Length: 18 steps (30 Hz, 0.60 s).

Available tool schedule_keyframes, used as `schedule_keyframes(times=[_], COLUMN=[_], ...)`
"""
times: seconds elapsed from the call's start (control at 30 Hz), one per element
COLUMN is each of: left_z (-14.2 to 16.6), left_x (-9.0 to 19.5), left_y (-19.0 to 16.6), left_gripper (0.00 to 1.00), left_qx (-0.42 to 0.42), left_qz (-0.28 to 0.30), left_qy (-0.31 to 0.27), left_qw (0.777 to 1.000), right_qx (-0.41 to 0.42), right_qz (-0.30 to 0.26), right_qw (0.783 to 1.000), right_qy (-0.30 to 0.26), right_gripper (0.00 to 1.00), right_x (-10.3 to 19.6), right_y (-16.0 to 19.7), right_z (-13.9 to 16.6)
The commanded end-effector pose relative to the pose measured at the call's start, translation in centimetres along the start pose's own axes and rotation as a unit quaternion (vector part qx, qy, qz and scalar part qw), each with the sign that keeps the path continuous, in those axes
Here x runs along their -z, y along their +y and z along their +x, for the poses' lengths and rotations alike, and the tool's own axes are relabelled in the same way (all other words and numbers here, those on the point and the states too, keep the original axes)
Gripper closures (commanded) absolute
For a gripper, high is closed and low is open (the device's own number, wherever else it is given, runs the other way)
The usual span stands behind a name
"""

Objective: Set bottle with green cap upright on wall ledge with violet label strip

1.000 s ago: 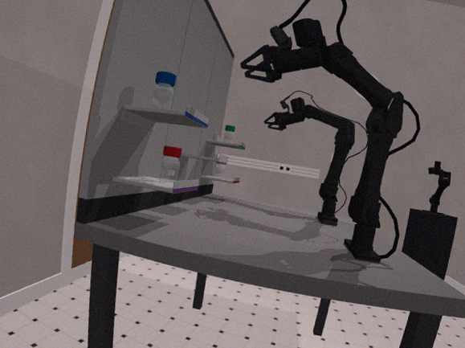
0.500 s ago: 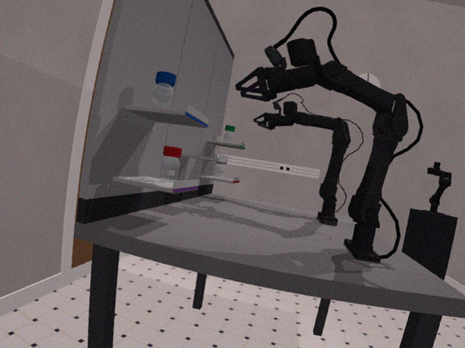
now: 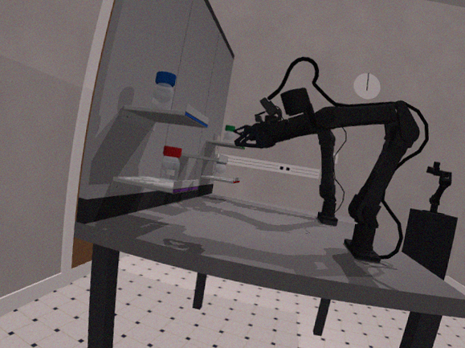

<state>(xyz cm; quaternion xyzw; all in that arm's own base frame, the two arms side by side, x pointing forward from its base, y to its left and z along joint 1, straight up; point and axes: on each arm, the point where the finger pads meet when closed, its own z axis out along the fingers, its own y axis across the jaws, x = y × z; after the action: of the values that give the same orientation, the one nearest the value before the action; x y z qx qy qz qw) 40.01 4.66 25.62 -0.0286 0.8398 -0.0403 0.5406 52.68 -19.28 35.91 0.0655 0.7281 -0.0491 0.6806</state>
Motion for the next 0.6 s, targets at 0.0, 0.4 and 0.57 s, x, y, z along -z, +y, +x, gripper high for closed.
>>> schedule_keyframes(times=[0.0, 0.4, 0.57], left_z=[-3.8, -1.2, -1.2], left_x=[1.2, 0.2, 0.2], left_y=[-0.4, -1.3, -1.3], left_gripper=[0.0, 0.0, 0.0], left_qx=[-0.012, -0.011, -0.011], left_qz=[-0.011, -0.002, -0.001], left_qy=[-0.085, -0.064, -0.064], left_qw=[0.996, 0.998, 0.998], right_qx=[0.01, 0.01, 0.008], right_qz=[0.006, 0.005, 0.005], right_qw=[0.999, 0.999, 0.999], right_qy=[-0.049, -0.047, -0.041], right_gripper=[0.06, 0.06, 0.06], right_x=[0.5, -0.1, -0.5], right_y=[0.2, 0.3, 0.3], right_z=[-3.1, -3.1, -2.9])
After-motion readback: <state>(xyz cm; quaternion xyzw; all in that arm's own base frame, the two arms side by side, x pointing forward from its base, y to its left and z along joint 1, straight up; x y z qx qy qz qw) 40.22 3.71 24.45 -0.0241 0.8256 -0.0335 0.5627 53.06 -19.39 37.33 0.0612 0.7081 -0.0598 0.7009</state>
